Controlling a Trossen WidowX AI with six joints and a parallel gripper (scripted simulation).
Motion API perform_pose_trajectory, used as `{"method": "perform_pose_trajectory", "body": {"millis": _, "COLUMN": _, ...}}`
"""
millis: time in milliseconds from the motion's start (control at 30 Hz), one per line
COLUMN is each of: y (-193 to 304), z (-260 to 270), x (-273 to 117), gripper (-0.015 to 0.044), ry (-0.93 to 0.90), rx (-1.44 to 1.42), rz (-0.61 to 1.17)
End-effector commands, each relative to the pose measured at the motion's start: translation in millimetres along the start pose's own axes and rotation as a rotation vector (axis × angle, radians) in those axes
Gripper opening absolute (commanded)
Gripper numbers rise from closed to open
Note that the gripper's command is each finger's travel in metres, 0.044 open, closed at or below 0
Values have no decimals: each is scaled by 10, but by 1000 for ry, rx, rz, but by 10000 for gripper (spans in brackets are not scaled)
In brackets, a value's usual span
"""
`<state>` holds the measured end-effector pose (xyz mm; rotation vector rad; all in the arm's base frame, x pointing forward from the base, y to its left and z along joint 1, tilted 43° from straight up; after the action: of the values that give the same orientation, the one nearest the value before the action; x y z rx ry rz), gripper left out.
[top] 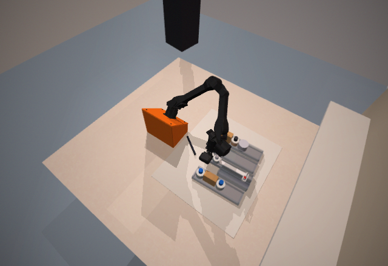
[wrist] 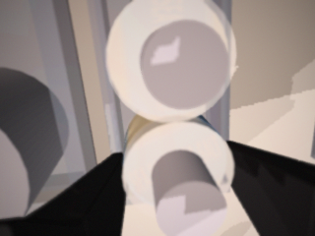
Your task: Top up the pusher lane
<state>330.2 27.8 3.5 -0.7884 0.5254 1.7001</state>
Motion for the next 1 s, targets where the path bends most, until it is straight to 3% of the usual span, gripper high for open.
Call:
{"method": "perform_pose_trajectory", "body": {"millis": 0, "y": 6, "z": 0, "x": -1, "gripper": 0, "ry": -1, "rx": -5, "rz": 0}}
{"method": "perform_pose_trajectory", "body": {"millis": 167, "y": 6, "z": 0, "x": -1, "gripper": 0, "ry": -1, "rx": -5, "rz": 0}}
{"method": "perform_pose_trajectory", "body": {"millis": 567, "y": 1, "z": -1, "x": 0, "gripper": 303, "ry": -1, "rx": -5, "rz": 0}}
{"method": "perform_pose_trajectory", "body": {"millis": 967, "y": 4, "z": -3, "x": -202, "gripper": 303, "ry": 0, "rx": -5, "rz": 0}}
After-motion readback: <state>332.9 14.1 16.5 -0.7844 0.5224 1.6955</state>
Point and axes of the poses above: the point midway between the two fingers, 35 mm back from their tips, its own x axis out along the fingers, its own z axis across the jaws, y = z × x, the point moved 10 cm from there along -x, back along the fingers, and after that the axes turned 1 degree about -x, right-handed, at the moved point
